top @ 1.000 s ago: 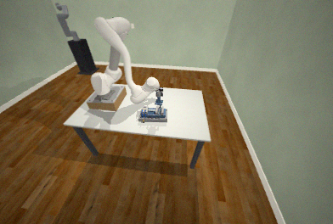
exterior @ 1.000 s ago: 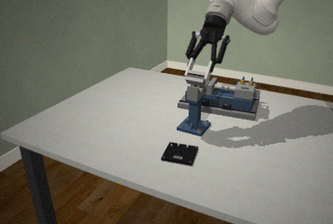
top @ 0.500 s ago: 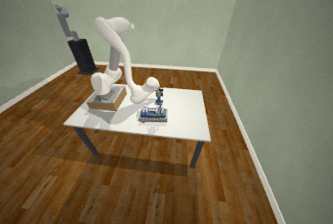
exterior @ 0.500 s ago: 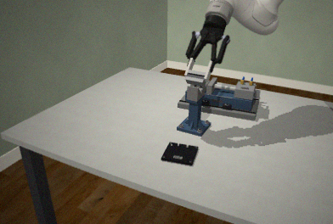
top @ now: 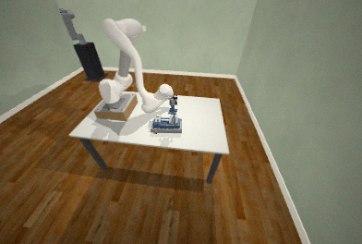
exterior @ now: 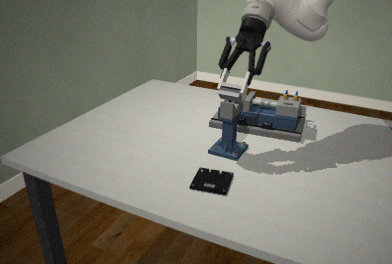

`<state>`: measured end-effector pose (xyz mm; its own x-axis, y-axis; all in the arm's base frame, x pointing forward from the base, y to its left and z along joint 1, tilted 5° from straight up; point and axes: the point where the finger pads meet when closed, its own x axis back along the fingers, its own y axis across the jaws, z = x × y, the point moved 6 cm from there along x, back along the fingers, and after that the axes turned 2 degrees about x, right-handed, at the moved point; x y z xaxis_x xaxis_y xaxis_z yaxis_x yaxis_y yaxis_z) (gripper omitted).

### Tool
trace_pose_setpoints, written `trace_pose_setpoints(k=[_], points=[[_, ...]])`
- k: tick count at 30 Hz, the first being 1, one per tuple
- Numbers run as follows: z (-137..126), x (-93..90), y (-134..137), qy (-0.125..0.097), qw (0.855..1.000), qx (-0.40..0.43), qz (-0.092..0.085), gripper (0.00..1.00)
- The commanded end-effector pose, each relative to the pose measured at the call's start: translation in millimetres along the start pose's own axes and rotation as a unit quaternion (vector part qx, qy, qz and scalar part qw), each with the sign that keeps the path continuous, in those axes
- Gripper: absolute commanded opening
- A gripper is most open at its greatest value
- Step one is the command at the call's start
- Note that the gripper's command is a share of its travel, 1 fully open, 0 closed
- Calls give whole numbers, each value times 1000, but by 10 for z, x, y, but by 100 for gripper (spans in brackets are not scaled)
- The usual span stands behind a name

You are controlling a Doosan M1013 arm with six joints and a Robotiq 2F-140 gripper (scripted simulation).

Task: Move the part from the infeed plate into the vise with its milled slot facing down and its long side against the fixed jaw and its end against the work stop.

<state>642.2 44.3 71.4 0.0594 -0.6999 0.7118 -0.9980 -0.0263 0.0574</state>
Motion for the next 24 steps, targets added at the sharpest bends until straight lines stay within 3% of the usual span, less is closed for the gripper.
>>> trace_pose_setpoints(k=[1,15,24], points=[[-17,29,-4,1,1000,-2,0,0],[-18,25,-3,3,1000,-2,0,0],[-23,2,-1,16,1000,-2,0,0]])
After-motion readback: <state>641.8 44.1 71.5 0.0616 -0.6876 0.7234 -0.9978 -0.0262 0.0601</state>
